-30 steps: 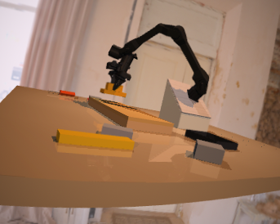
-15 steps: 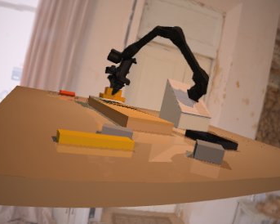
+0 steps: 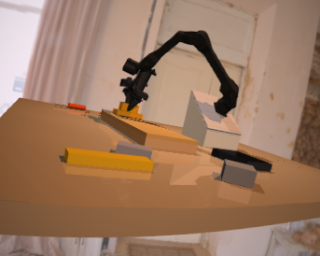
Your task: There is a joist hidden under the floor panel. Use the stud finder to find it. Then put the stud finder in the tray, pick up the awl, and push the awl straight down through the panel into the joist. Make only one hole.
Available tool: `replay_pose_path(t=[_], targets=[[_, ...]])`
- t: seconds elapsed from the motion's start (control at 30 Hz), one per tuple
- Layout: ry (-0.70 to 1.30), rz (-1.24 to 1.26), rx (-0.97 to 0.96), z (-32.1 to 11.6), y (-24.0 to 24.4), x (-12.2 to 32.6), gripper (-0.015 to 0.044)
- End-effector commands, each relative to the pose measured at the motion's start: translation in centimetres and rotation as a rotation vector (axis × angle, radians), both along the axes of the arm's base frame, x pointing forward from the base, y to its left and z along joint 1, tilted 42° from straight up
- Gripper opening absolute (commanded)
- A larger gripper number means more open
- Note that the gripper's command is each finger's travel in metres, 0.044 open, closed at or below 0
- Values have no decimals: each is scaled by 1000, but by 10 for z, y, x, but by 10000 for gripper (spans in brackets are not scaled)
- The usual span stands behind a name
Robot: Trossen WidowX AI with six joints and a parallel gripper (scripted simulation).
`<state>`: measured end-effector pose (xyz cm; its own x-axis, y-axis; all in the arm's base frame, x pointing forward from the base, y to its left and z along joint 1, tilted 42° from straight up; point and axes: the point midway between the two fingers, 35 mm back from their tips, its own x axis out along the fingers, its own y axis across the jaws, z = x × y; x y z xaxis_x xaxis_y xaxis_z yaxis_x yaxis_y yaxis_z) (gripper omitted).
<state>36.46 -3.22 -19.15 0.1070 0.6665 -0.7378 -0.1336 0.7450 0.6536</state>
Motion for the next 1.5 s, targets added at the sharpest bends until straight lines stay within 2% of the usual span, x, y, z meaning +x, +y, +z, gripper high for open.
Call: replay_pose_path(t=[0.0, 1.47], targets=[[-1, 2, 9, 5, 8, 0, 0], [2, 2, 13, 46, 56, -9, 0]])
